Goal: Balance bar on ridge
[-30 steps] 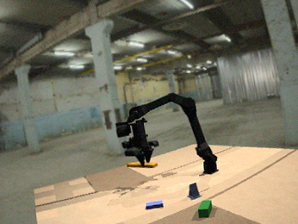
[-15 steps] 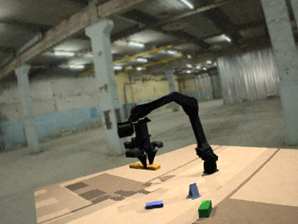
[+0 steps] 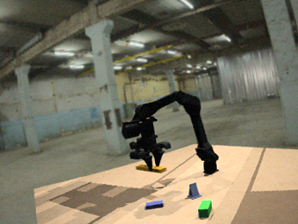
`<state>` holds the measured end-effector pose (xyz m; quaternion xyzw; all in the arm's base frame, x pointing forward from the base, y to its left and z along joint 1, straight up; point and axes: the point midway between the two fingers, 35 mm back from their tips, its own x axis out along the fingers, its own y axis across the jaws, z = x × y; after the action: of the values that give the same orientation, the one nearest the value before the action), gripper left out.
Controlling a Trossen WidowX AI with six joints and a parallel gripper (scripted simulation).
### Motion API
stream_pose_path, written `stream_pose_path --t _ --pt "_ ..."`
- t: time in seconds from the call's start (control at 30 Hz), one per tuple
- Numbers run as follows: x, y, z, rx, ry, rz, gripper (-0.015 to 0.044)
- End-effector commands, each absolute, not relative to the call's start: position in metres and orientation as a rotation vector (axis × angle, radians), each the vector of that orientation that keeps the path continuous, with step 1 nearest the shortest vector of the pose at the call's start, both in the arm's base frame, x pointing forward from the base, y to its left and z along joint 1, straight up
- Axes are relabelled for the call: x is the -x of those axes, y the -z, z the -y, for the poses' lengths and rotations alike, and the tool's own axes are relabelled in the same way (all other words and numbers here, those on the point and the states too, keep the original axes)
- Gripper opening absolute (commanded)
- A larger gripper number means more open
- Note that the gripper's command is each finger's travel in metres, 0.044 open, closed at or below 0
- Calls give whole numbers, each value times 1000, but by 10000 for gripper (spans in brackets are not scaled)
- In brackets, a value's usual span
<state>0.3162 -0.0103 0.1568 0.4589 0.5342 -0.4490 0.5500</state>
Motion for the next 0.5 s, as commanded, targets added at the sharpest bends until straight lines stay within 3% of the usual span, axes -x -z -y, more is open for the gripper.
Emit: stream_pose_path --t 0.0,0.47 --pt "-313 -157 -8 -1114 1085 -1254 0" --pt "-304 -158 -63 -1191 1155 -1215 0"
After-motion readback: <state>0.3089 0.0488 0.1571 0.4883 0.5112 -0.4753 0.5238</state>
